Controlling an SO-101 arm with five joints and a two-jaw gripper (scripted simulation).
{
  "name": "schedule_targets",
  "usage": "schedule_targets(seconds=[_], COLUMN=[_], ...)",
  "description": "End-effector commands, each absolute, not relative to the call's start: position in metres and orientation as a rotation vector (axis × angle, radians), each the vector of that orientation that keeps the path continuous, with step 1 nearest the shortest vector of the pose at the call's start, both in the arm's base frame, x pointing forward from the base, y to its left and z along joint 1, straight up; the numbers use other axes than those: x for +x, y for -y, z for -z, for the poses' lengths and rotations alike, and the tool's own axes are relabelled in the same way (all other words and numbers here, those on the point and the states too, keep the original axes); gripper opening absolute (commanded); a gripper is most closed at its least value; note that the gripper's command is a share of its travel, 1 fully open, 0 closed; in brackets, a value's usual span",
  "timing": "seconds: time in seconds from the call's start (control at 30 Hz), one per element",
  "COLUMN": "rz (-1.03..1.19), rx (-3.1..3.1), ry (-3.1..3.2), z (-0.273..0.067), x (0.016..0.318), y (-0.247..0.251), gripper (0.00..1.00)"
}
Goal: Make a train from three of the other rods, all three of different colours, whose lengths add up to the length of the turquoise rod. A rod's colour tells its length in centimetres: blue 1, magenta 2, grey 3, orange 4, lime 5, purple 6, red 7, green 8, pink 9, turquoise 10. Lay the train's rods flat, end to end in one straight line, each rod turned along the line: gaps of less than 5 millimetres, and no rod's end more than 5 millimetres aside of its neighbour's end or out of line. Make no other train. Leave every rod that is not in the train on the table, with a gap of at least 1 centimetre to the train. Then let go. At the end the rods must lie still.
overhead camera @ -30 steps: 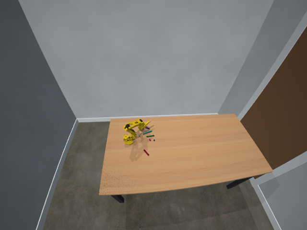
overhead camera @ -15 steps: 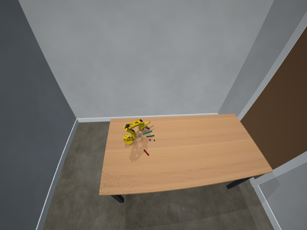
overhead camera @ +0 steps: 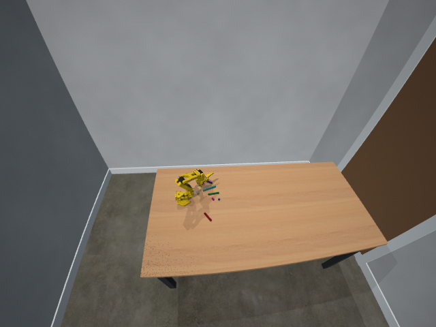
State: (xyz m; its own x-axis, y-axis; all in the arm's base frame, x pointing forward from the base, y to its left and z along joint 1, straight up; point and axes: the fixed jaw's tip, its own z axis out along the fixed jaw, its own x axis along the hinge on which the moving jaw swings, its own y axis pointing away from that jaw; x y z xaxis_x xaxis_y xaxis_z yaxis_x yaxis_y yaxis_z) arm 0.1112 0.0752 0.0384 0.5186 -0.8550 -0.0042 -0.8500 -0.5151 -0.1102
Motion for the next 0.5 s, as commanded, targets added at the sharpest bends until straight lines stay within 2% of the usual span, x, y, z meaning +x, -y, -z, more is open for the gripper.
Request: schedule_targets(seconds=[0.0, 0.47], rz=[0.119, 0.115], rx=[-2.604, -2.601], ry=[-1.45, -1.465], z=[-0.0489, -0.0466], x=[0.1192, 0.1186], y=[-0.0808, -0.0804], gripper=[1.0, 1.0])
